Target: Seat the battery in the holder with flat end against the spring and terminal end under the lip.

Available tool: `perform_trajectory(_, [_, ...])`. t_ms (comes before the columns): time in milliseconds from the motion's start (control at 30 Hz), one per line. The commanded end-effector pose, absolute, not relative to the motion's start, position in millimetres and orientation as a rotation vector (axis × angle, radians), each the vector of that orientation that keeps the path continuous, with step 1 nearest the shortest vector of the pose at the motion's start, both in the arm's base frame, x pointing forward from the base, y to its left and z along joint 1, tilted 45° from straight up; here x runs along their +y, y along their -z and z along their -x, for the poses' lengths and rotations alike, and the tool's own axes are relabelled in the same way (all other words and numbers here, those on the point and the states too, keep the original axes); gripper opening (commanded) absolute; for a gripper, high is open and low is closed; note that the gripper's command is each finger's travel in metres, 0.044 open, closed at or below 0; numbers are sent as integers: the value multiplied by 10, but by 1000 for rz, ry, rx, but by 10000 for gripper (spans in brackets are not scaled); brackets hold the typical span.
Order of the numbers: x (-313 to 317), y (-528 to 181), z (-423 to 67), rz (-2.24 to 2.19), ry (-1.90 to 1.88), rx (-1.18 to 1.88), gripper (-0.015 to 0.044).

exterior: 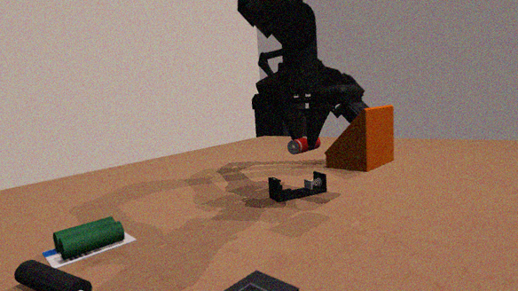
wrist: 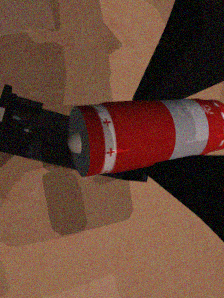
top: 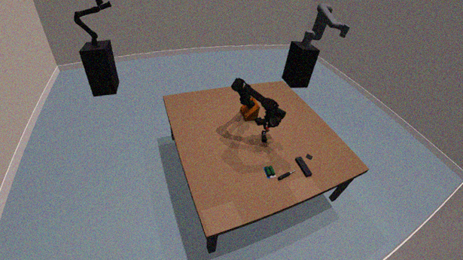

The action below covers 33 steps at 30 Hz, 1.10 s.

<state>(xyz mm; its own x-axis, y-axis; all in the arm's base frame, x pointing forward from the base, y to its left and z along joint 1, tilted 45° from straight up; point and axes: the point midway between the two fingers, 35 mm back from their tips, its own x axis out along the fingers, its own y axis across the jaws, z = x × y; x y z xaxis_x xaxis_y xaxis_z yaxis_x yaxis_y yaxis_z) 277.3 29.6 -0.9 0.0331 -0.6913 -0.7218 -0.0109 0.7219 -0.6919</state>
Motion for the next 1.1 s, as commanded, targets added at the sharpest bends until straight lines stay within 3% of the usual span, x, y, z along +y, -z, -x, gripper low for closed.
perform_trajectory(0, [282,-21,-2869,463,715,1383,81])
perform_trajectory(167, [265,-66,-2957,307,833,1299,81])
perform_trajectory(1067, [-28,205,-3013,405,742,1074,81])
